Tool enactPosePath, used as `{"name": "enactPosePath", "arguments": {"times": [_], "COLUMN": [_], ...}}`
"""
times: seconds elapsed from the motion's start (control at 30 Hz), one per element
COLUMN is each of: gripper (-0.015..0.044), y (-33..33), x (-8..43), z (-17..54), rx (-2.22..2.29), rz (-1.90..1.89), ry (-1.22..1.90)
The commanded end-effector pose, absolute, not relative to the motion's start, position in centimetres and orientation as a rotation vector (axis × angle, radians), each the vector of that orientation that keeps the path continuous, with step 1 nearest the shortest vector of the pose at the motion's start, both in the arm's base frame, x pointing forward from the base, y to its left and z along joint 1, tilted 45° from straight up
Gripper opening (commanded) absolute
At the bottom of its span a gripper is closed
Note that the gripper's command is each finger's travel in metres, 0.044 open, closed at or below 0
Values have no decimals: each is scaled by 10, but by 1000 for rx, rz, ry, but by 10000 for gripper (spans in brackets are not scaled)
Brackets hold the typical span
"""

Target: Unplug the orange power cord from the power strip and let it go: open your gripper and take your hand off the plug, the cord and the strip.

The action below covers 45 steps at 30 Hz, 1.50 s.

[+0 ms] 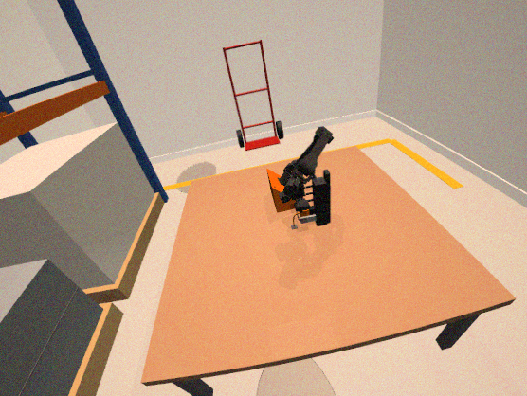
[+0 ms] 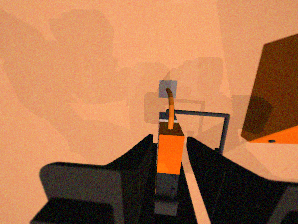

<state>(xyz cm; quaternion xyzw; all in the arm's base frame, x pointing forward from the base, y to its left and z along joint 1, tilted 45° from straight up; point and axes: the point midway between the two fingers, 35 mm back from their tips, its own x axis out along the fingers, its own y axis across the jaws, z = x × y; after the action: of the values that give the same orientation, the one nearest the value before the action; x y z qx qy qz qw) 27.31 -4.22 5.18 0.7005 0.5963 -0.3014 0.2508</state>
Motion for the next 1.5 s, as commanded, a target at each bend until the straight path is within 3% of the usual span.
{"name": "enactPosePath", "arguments": {"times": [0.0,0.63,0.77,1.03,1.47], "gripper": [160,160,55,2,0], "y": [-36,-27,-29,-29,-42], "x": [272,274,275,275,274], "z": [57,48,50,50,38], "rx": [1913,1913,1906,1906,1905], "rz": [-822,-821,-817,-817,-821], "ry": [1629,1629,1624,1624,1622]}}
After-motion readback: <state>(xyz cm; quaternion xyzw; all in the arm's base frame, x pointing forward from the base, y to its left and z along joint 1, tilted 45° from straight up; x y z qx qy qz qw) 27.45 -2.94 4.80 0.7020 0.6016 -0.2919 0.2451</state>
